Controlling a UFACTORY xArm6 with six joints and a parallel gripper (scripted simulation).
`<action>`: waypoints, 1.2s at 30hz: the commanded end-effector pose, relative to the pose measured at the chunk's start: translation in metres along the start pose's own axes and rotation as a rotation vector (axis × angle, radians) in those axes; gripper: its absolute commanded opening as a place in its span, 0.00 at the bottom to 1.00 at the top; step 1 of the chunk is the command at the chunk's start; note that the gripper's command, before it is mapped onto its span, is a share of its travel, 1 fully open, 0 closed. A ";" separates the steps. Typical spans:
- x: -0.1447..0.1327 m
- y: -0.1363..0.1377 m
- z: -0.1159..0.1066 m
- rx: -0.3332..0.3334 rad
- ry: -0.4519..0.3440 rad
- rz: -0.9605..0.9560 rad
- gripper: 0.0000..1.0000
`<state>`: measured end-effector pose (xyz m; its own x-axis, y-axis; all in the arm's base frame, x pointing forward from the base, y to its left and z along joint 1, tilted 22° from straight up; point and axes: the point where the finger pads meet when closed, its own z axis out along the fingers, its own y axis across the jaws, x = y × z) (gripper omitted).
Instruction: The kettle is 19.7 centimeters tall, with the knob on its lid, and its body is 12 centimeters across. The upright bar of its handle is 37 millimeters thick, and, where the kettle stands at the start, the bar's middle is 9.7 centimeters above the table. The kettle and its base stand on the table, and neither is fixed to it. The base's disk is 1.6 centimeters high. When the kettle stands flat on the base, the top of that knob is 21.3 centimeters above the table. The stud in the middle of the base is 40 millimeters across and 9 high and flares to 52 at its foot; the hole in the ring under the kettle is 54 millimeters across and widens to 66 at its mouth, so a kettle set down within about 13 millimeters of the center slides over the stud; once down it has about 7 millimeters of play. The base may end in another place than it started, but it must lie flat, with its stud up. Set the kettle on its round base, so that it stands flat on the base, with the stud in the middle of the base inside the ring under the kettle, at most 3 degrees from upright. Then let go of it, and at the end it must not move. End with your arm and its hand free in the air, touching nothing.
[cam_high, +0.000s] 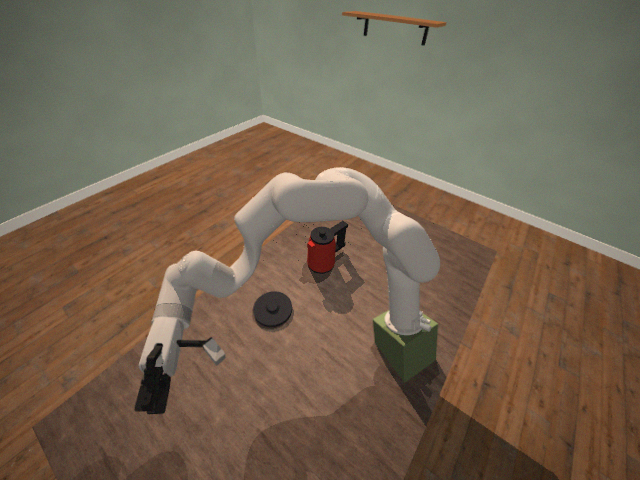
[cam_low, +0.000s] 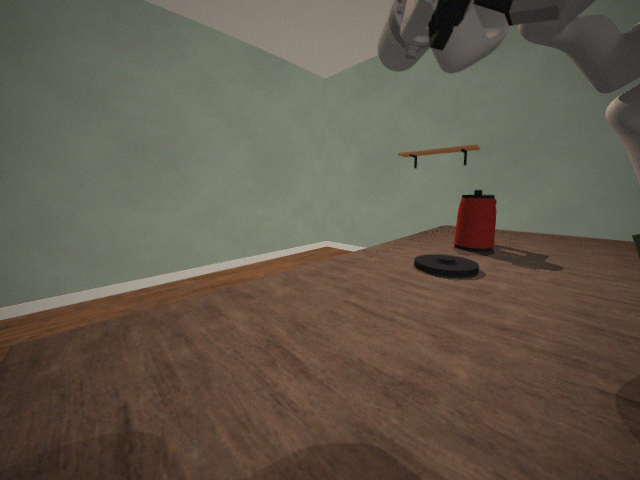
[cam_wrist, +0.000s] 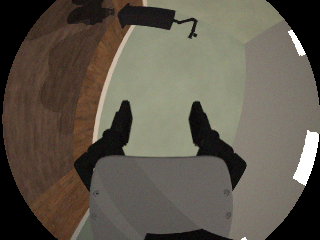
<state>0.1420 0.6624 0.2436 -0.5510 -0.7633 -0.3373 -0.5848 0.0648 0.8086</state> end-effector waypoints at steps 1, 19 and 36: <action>-0.007 -0.012 -0.041 0.048 -0.028 -0.059 0.81; -0.004 -0.064 -0.192 0.271 -0.088 -0.248 0.81; 0.038 -0.103 -0.334 0.516 -0.084 -0.393 0.81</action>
<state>0.3648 0.4413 0.3010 -0.3046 -0.7360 -0.6045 -0.9319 0.0992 0.3489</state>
